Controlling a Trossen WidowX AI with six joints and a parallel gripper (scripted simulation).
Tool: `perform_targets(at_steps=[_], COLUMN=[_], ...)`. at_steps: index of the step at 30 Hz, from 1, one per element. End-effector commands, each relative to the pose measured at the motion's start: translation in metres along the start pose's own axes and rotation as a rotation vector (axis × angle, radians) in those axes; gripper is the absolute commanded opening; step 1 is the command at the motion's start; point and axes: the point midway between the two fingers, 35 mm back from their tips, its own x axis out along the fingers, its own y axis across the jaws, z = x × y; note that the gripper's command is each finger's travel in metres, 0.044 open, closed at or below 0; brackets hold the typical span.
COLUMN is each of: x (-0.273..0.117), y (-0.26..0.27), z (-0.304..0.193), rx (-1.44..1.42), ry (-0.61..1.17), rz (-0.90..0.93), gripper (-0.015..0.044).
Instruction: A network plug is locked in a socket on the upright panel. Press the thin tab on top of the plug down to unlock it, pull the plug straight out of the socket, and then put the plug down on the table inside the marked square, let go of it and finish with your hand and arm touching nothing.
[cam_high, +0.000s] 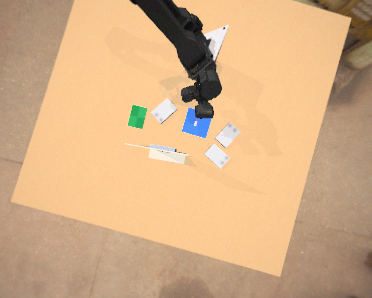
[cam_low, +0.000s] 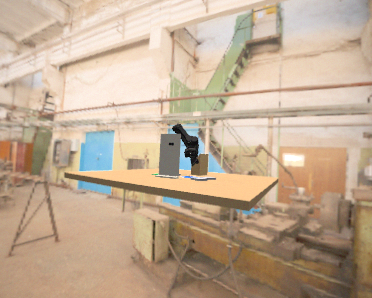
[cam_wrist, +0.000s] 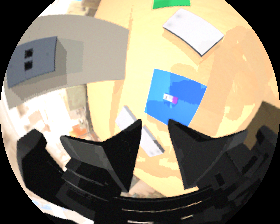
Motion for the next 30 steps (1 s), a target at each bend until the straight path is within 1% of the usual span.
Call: perform_targets(at_steps=[1,19,20,30], x=[-0.005,-0.025,-0.021,-0.042], y=[0.007,0.014,0.008,0.031], z=[0.001,0.004,0.002,0.000], rx=[0.010,0.010,-0.001,0.003], ry=[-0.005,-0.010,-0.005,-0.002], rz=[0.010,0.012,0.002,0.004], gripper=[0.0156,0.0156,0.0156,0.0156])
